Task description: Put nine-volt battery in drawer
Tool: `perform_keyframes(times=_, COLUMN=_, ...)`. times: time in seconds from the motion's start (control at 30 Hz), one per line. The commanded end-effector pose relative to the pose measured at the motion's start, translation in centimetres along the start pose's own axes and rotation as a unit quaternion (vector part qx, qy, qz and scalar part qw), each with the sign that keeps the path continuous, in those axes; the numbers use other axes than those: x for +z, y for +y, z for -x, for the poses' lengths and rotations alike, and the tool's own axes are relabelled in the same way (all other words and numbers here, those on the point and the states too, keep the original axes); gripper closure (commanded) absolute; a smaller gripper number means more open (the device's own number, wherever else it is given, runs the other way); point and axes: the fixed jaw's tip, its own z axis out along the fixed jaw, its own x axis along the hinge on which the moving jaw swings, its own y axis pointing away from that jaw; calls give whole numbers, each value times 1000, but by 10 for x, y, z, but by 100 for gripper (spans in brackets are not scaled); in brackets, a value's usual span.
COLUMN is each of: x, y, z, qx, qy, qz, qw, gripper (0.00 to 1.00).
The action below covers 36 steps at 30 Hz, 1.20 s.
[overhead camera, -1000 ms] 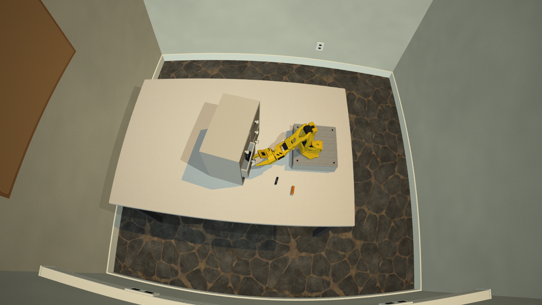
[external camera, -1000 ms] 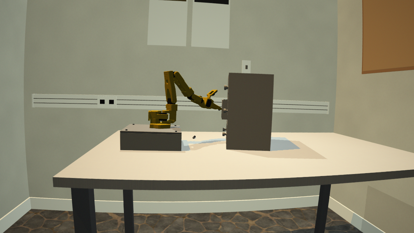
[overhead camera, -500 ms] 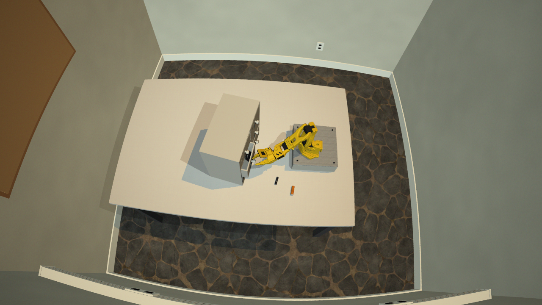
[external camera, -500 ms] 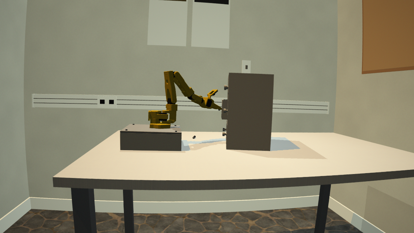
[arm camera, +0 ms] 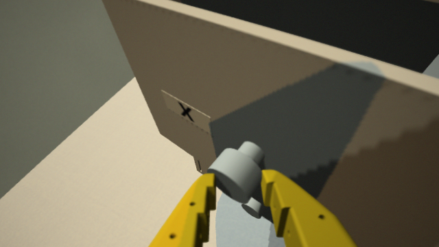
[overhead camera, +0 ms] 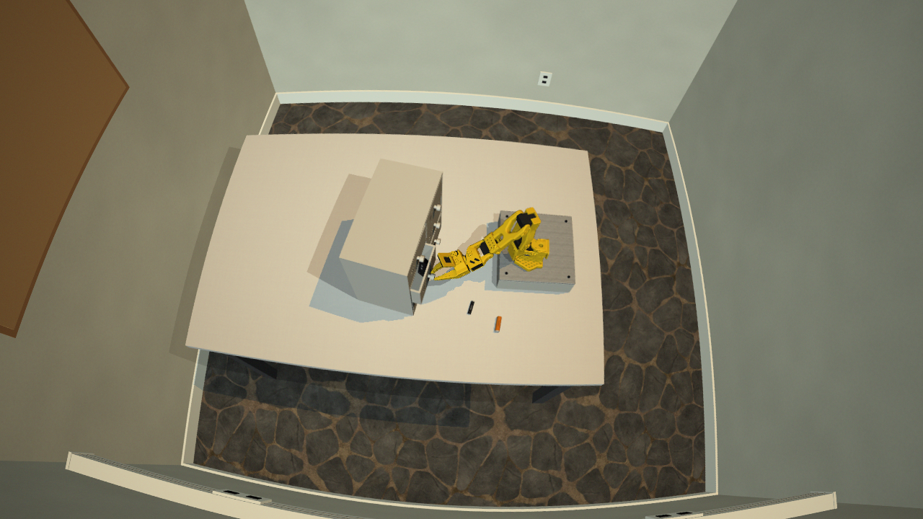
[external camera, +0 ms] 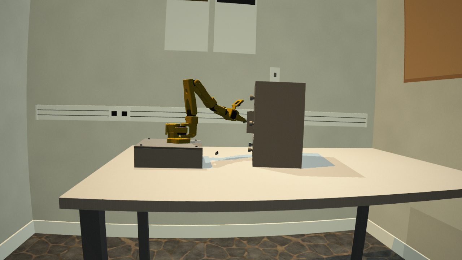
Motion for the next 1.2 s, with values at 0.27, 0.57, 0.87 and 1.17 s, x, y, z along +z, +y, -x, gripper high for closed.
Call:
perform_keyframes(times=0.27, x=1, y=0, z=-1, qx=4, qy=2, qz=1, qw=1000, gripper=99)
perform_keyframes(times=0.57, x=1, y=0, z=-1, qx=4, qy=2, qz=1, qw=1000, gripper=100)
perform_keyframes(times=0.87, x=1, y=0, z=-1, qx=4, qy=2, qz=1, qw=1000, gripper=100)
perform_keyframes(times=1.17, x=15, y=-9, z=4, qx=7, qy=2, qz=-13, qw=1000, gripper=100)
